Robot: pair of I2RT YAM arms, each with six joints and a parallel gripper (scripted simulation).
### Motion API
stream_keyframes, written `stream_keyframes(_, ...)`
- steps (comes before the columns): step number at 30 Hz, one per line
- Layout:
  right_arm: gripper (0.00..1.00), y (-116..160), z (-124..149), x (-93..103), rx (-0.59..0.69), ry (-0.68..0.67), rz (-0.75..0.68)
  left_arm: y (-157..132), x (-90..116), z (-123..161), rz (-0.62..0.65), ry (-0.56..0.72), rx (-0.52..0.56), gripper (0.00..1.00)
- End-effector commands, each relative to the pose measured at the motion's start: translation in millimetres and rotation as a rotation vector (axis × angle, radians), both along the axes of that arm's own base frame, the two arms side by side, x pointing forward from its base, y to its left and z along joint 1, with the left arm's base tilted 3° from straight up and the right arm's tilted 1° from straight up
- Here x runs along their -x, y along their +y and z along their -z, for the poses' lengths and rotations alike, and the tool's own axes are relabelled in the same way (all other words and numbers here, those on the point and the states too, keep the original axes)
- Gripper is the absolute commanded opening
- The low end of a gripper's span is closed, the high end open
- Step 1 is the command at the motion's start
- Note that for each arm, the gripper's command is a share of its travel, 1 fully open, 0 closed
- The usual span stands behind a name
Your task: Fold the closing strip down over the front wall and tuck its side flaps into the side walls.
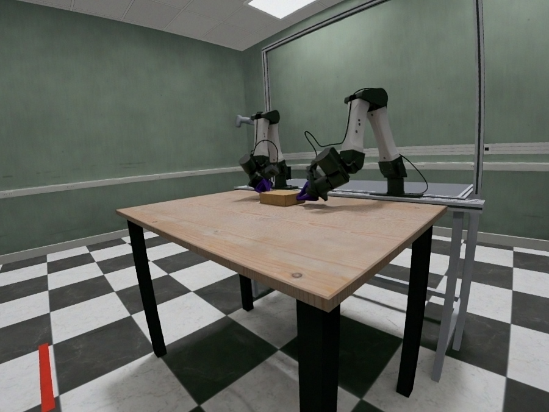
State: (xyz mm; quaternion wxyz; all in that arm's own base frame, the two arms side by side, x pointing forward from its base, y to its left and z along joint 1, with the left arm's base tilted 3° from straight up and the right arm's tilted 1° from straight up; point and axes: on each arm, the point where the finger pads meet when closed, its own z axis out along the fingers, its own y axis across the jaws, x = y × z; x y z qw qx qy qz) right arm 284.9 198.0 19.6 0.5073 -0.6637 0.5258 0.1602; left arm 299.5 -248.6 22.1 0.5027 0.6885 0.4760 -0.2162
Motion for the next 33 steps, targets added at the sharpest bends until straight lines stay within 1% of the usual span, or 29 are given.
stream_keyframes(1, 0.01, -2.6, 1.9, 6.0, 0.0, 0.009, -0.008, 5.5, 0.2, -7.1, -0.004, -0.007, 0.007, 0.01)
stream_keyframes(4, 0.01, -3.2, 4.8, 3.8, 0.002, 0.014, -0.005, 6.4, 1.0, -4.6, -0.005, 0.0, 0.003, 0.01)
stream_keyframes(12, 0.01, -4.4, 8.6, 7.7, 0.004, 0.028, -0.008, 7.8, 1.5, -6.8, -0.004, -0.005, 0.005, 0.01)
stream_keyframes(16, 0.01, -4.6, 0.7, 3.6, -0.001, 0.001, -0.006, 8.7, 2.3, -4.4, -0.004, 0.002, 0.003, 0.01)
stream_keyframes(22, 0.01, -4.6, -3.6, 2.8, -0.004, -0.012, -0.008, 9.4, 2.3, -4.2, -0.004, 0.002, 0.003, 0.01)
stream_keyframes(23, 0.01, -3.7, -12.8, -8.2, -0.012, -0.036, -0.014, 10.7, 0.6, -6.3, -0.024, 0.015, 0.001, 0.01)
stream_keyframes(24, 0.01, -4.4, -11.9, -6.0, -0.012, -0.023, -0.016, 10.2, 0.3, -8.2, -0.014, 0.018, 0.007, 0.01)
stream_keyframes(25, 0.01, -5.3, -12.2, -5.6, -0.012, -0.014, -0.016, 8.3, -7.5, -15.4, -0.011, -0.001, 0.014, 0.01)
stream_keyframes(26, 0.01, -6.2, -12.6, -5.3, -0.013, -0.005, -0.016, 8.2, -9.6, -18.0, -0.008, -0.004, 0.015, 0.01)
stream_keyframes(33, 0.01, -12.4, -16.0, -3.8, -0.017, 0.055, -0.016, 15.0, -7.2, -19.8, -0.005, 0.06, 0.009, 0.01)
